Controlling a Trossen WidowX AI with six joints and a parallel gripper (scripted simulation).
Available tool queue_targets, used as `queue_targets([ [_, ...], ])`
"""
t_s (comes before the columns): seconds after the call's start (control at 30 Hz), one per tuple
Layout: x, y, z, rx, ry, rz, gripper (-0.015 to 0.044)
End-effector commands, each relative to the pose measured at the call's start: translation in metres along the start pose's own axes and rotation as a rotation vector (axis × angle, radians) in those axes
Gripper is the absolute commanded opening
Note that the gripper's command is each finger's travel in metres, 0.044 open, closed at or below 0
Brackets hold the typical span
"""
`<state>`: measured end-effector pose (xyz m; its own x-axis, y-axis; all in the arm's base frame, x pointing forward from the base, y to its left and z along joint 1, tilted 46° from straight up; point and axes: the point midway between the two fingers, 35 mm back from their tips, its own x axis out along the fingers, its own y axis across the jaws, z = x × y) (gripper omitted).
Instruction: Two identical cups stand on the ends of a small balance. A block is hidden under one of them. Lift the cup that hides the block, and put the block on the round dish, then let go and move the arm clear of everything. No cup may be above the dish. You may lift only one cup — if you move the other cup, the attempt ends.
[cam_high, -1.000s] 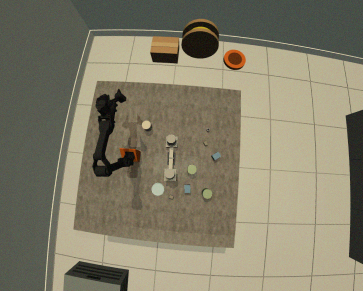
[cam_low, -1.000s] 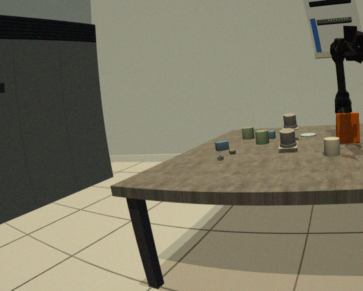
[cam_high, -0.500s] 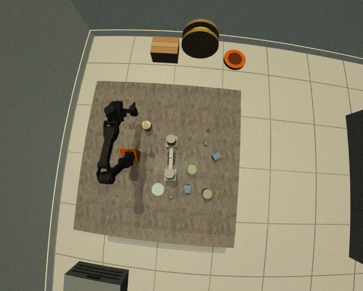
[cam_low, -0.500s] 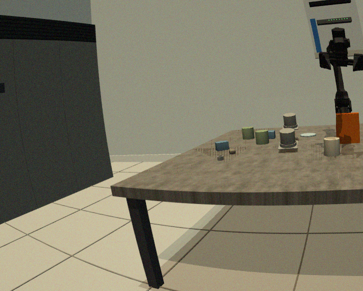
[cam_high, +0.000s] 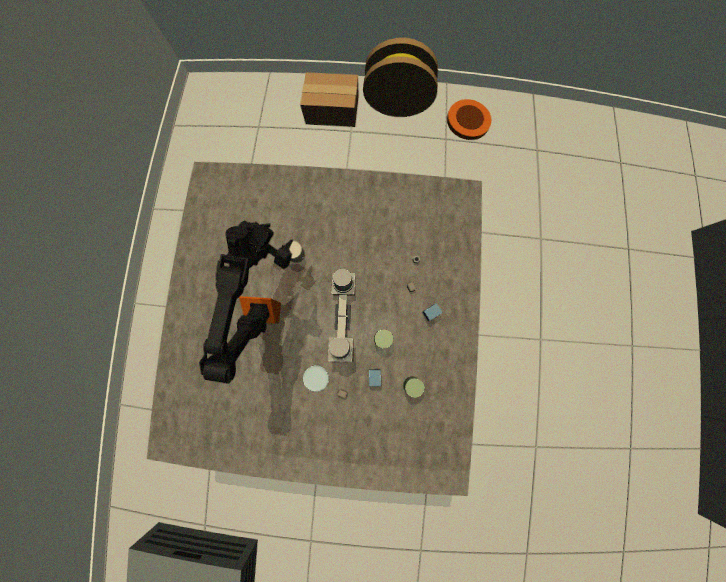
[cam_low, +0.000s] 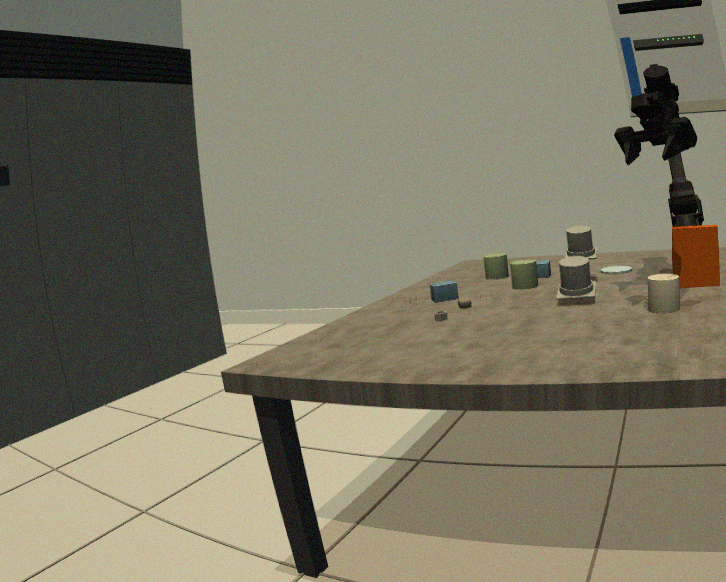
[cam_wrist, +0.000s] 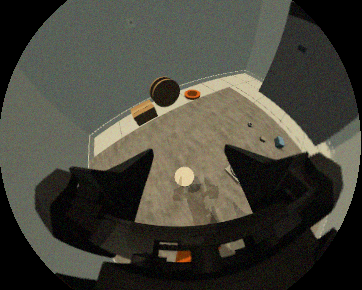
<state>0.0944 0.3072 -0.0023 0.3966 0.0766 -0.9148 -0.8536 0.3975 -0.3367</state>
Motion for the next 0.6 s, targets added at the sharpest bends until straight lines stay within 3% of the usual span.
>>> queue_targets([
  [0.0,-0.005,-0.023,-0.011,0.077,0.029,-0.073,0.044],
  [0.57,-0.044,-0.132,-0.076,0.435,0.127,-0.485,0.044],
])
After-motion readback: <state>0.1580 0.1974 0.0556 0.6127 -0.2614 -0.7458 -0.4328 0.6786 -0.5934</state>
